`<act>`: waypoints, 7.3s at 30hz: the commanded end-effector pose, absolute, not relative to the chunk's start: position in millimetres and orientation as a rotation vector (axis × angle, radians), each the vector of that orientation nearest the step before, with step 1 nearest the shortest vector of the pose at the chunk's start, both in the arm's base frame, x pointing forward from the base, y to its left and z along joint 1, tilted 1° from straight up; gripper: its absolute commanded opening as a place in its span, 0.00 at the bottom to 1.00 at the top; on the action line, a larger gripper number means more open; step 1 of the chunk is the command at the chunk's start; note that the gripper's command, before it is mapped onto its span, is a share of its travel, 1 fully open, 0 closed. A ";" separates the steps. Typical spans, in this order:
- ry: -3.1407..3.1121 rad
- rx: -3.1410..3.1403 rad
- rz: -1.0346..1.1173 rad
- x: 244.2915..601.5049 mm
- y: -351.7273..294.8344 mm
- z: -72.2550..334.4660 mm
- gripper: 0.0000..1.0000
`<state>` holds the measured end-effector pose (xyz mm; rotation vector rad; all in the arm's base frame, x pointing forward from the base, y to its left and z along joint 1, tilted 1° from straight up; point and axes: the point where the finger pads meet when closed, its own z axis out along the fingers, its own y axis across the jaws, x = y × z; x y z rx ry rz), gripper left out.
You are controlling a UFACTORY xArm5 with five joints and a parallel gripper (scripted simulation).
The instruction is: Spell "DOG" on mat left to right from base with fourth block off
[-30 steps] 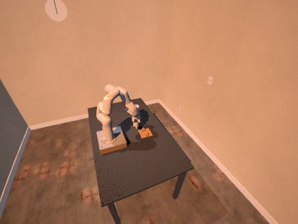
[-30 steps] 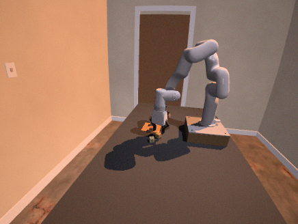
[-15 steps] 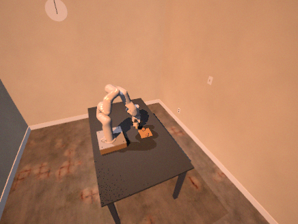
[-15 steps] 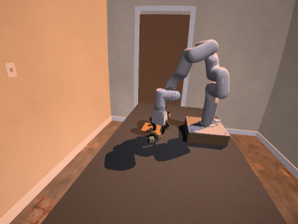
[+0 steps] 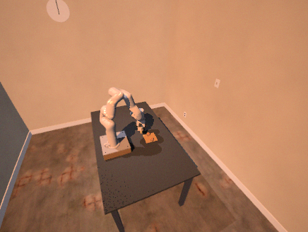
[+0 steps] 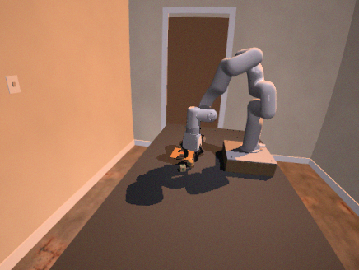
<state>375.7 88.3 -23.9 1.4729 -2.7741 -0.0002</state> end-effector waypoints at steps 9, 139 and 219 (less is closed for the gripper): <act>-2.777 1.474 0.001 376.9 88.6 -23.0 0.69; -2.777 1.474 0.001 376.9 88.0 -57.2 0.69; -2.777 1.474 0.001 376.7 89.1 26.1 0.27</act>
